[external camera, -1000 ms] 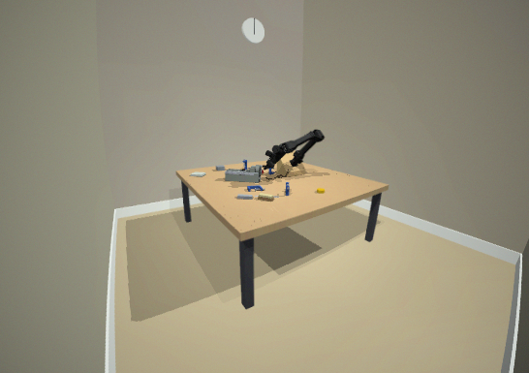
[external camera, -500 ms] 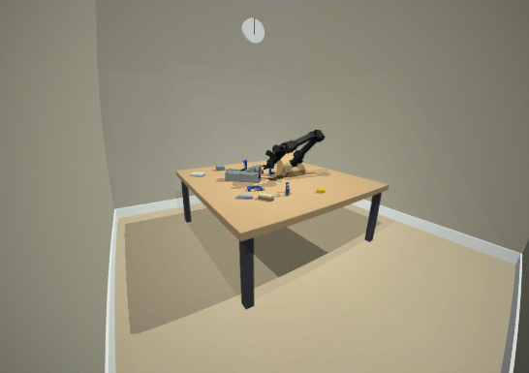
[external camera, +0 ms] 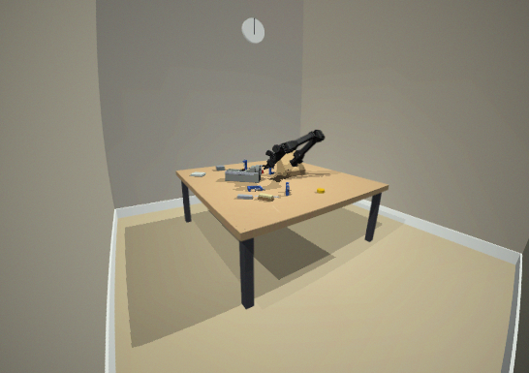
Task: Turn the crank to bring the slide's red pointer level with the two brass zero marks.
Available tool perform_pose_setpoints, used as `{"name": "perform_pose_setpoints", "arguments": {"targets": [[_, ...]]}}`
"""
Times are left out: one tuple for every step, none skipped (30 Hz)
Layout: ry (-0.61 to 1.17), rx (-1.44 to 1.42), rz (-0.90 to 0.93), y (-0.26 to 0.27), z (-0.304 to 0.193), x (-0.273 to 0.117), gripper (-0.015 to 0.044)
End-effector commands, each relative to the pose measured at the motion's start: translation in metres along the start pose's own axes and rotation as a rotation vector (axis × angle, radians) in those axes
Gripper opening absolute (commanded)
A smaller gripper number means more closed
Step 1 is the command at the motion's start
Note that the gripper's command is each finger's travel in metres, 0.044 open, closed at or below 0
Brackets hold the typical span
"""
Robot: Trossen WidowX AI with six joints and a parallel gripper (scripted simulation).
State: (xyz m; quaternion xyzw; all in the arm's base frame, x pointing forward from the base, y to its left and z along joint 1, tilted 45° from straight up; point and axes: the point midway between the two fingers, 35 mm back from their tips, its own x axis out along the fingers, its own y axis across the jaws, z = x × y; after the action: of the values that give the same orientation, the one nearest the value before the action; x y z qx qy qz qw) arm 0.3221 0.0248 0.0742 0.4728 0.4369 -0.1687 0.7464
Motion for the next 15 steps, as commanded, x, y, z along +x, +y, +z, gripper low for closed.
{"name": "perform_pose_setpoints", "arguments": {"targets": [[-0.001,0.006,-0.023,-0.0093,-0.0007,0.0005,0.0],[-0.001,0.006,-0.023,-0.0094,-0.0008,0.0005,0.0],[-0.001,0.006,-0.023,-0.0095,-0.0008,0.0006,0.0],[-0.001,0.006,-0.023,-0.0096,-0.0008,0.0006,0.0],[-0.001,0.006,-0.023,-0.0097,-0.0009,0.0006,0.0],[-0.001,0.006,-0.023,-0.0098,-0.0009,0.0007,0.0],[-0.001,0.006,-0.023,-0.0099,-0.0009,0.0007,0.0],[-0.001,0.006,-0.023,-0.01,-0.001,0.0007,0.0],[-0.001,0.006,-0.023,-0.0101,-0.001,0.0008,0.0],[-0.001,0.006,-0.023,-0.0102,-0.001,0.0008,0.0],[-0.001,0.006,-0.023,-0.0103,-0.0011,0.0008,0.0],[-0.001,0.006,-0.023,-0.0103,-0.0011,0.0008,0.0],[-0.001,0.006,-0.023,-0.0105,-0.0011,0.0009,0.0],[-0.001,0.006,-0.023,-0.0105,-0.0011,0.0009,0.0],[-0.001,0.006,-0.023,-0.0106,-0.0012,0.001,0.0]]}}
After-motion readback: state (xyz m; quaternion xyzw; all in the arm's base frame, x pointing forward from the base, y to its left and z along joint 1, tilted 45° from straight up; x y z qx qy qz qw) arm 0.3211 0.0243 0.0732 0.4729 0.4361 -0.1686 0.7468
